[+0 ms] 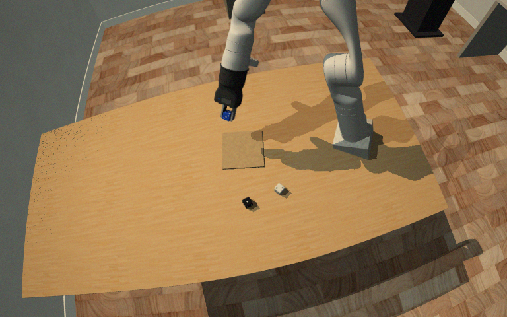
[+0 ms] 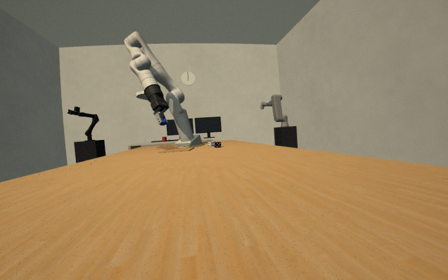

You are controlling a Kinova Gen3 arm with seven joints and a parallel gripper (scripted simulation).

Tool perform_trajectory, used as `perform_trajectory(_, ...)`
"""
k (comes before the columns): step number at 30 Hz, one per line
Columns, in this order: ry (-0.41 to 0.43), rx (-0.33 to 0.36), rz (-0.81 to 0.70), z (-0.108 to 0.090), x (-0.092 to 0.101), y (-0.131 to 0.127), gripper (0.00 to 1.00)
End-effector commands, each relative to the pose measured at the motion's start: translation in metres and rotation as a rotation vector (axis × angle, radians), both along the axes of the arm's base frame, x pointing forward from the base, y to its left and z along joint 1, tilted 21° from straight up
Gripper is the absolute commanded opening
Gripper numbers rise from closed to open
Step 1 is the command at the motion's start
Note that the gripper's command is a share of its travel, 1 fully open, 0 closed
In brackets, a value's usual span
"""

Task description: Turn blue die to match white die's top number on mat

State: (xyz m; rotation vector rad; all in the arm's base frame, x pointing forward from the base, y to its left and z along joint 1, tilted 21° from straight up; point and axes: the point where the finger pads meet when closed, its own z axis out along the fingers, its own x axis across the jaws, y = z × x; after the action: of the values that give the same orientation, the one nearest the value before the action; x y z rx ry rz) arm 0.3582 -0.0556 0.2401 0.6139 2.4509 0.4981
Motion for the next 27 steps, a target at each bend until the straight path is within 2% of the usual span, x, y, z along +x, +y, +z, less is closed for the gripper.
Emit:
perform_trajectory(1, -0.074, 0.109, 0.075, 0.000, 0.001, 0.012, 0.49)
perform_trajectory(12, -0.205, 0.359, 0.186, -0.037, -0.005, 0.031, 0.49)
perform_trajectory(14, -0.205, 0.359, 0.186, -0.037, -0.005, 0.031, 0.49)
perform_trajectory(21, -0.237, 0.440, 0.218, -0.051, -0.008, 0.046, 0.49)
perform_trajectory(27, -0.243, 0.459, 0.225, -0.055, -0.009, 0.050, 0.49)
